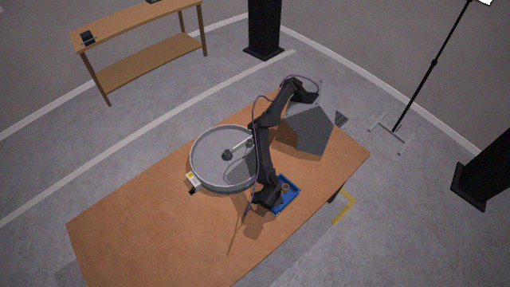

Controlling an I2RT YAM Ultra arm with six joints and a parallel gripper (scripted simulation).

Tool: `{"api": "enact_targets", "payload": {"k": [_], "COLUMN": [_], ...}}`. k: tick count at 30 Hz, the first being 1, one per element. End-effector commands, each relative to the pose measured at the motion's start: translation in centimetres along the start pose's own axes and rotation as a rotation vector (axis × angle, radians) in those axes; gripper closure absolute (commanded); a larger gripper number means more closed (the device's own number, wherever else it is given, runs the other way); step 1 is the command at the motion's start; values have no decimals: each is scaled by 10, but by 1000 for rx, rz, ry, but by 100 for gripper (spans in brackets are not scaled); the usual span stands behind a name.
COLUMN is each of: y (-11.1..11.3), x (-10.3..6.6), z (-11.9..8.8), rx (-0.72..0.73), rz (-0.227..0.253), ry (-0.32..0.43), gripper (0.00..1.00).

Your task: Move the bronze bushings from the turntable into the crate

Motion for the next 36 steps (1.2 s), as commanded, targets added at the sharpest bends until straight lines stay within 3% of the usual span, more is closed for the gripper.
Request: {"api": "enact_targets", "payload": {"k": [1, 30, 36], "y": [16, 18, 19], "x": [-23, -17, -23], "z": [8, 2, 11], "rx": [-9, -16, 2], "rz": [27, 23, 37], "ry": [-42, -36, -54], "gripper": [100, 100, 100]}}
Point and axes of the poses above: the point where the finger pads meet when closed, its own x axis out along the fingers, its own y axis across the jaws, z = x × y, the point moved 2 cm from there along -x, back along the fingers, and after that the axes turned 7 degrees about -x, right-handed, at the moved point
